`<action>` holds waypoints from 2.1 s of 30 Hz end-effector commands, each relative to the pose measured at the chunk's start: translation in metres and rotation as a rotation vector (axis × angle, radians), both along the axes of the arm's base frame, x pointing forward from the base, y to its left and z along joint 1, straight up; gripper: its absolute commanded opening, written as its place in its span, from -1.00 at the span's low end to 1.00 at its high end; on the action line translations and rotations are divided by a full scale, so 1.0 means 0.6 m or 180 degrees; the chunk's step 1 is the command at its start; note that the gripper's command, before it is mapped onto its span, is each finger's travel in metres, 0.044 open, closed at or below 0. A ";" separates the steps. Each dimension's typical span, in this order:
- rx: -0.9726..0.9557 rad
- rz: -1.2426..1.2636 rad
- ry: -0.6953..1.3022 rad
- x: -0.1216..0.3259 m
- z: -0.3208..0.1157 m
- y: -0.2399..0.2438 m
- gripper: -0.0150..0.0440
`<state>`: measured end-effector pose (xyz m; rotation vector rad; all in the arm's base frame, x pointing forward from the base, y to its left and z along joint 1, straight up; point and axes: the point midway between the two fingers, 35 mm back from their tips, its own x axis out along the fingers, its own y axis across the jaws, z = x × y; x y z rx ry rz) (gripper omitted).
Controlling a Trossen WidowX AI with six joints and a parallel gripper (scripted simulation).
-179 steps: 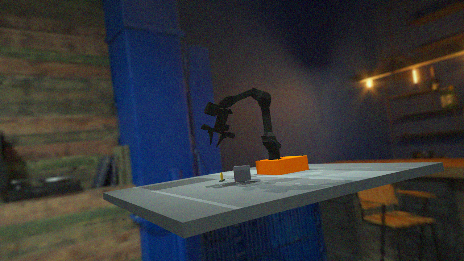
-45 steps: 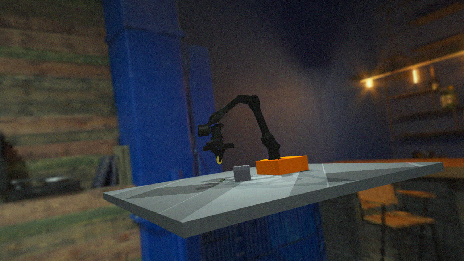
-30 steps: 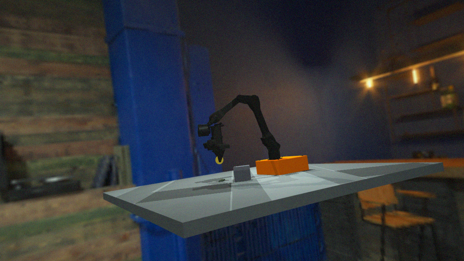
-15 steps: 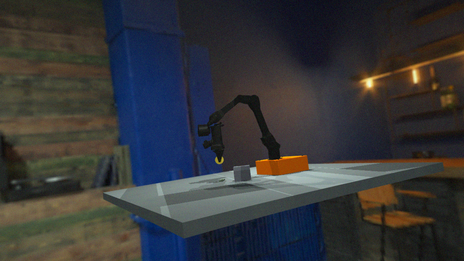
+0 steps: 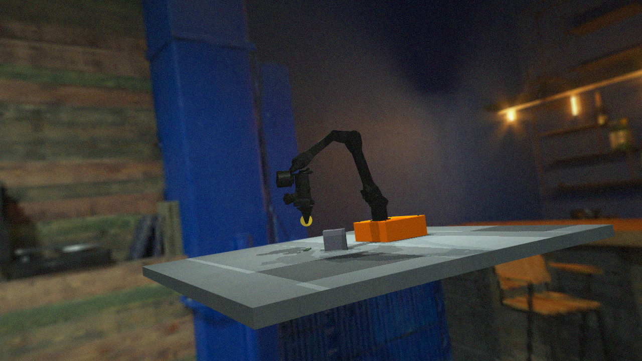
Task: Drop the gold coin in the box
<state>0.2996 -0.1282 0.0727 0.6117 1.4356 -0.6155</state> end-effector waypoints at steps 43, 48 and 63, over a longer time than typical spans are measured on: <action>0.0050 -0.0011 0.0011 -0.047 -0.007 0.194 -0.49; 0.0053 -0.0011 0.0012 -0.055 -0.009 0.210 -0.49; 0.0053 0.0006 0.0010 -0.053 -0.007 0.206 -0.49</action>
